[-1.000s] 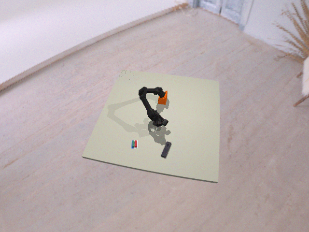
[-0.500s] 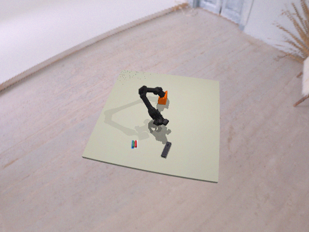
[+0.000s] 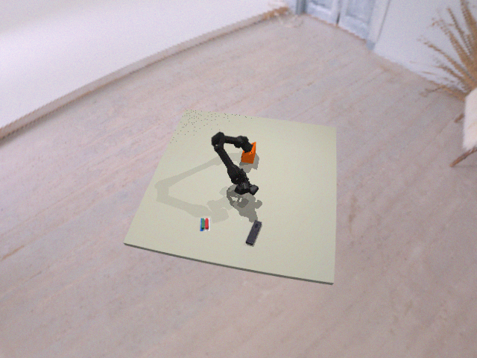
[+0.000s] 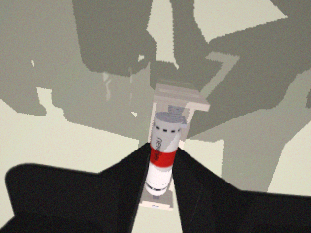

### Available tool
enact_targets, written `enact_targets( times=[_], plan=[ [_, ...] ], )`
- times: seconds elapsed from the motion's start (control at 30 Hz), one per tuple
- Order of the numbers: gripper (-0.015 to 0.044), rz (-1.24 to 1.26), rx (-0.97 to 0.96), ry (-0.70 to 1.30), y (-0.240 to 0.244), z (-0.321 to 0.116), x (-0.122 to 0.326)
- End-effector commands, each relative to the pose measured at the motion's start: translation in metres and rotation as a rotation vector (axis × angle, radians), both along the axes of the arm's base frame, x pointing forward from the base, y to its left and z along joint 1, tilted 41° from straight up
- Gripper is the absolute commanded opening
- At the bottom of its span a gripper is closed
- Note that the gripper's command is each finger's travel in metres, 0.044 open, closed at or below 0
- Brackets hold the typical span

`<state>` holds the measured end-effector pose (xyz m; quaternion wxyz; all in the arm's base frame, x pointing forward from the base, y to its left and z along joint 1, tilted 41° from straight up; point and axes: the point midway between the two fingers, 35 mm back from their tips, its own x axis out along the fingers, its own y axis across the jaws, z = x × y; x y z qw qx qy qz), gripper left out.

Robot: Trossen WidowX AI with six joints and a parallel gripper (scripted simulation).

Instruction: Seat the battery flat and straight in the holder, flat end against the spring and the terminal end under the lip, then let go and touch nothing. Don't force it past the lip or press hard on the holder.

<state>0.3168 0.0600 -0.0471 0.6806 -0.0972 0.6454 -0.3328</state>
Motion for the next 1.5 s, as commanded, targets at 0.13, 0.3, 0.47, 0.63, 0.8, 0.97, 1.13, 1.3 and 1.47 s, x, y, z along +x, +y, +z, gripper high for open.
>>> enact_targets(
  times=[0.13,0.3,0.47,0.63,0.8,0.97,1.13,1.3,1.47],
  plan=[
    [0.0061,0.022,-0.018,-0.055,-0.003,0.002,0.004],
    [0.0061,0.035,-0.026,-0.077,-0.003,0.002,0.003],
    [0.0061,0.035,-0.026,-0.077,-0.003,0.002,0.003],
    [0.0061,0.037,-0.026,-0.079,-0.002,0.0,-0.001],
    [0.0061,0.038,-0.026,-0.08,-0.002,-0.001,-0.005],
    [0.0061,0.04,-0.026,-0.08,-0.001,-0.003,-0.01],
    [0.0061,0.042,-0.026,-0.081,-0.001,-0.004,-0.012],
    [0.0061,0.042,-0.026,-0.081,-0.001,-0.004,-0.012],
    [0.0113,0.042,-0.026,-0.081,-0.001,-0.004,-0.012]
  ],
)
